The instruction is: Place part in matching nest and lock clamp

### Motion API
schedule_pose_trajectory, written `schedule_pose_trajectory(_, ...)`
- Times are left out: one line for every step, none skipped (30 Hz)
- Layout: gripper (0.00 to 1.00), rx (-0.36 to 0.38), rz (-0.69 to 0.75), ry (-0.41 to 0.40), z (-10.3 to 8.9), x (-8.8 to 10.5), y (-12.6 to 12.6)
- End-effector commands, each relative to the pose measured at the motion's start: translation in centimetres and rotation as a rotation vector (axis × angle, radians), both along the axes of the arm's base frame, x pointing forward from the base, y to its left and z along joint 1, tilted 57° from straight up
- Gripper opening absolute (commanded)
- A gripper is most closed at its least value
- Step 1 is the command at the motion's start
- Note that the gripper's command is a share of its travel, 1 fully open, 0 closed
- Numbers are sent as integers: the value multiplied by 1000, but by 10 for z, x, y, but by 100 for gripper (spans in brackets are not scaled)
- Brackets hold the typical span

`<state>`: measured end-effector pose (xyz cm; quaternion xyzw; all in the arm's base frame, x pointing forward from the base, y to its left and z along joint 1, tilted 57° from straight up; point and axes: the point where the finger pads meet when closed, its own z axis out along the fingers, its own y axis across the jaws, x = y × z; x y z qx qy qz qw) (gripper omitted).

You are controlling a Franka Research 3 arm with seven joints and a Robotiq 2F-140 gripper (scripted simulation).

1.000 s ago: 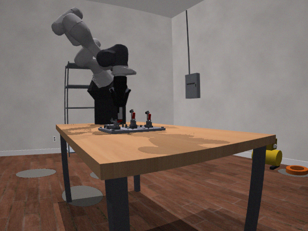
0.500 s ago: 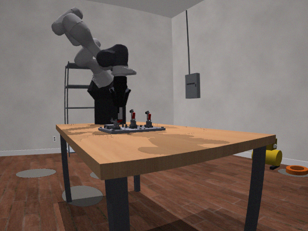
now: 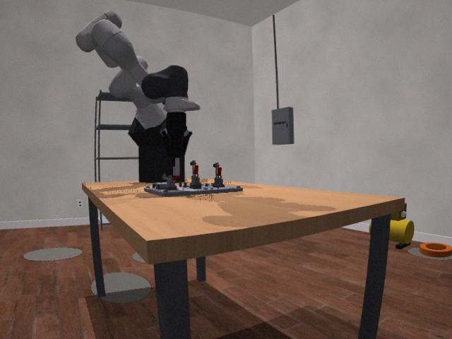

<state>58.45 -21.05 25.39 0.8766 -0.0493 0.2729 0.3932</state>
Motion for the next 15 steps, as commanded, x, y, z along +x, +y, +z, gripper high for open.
schedule_pose_trajectory(0,2,0,-4,-1,1,-1)
schedule_pose_trajectory(0,2,0,-4,-1,1,-1)
schedule_pose_trajectory(0,2,0,-4,-1,1,-1)
schedule_pose_trajectory(0,2,0,-4,-1,1,-1)
schedule_pose_trajectory(0,2,0,-4,-1,1,-1)
schedule_pose_trajectory(0,2,0,-4,-1,1,-2)
schedule_pose_trajectory(0,2,0,-4,-1,1,-2)
schedule_pose_trajectory(0,2,0,-4,-2,2,-2)
schedule_pose_trajectory(0,2,0,-4,-2,2,-2)
schedule_pose_trajectory(0,2,0,-4,-2,2,-2)
schedule_pose_trajectory(0,2,0,-4,-2,2,-2)
schedule_pose_trajectory(0,2,0,-4,-2,2,-2)
schedule_pose_trajectory(0,2,0,-4,-2,2,-2)
schedule_pose_trajectory(0,2,0,-4,-2,2,-2)
schedule_pose_trajectory(0,2,0,-4,-2,2,-2)
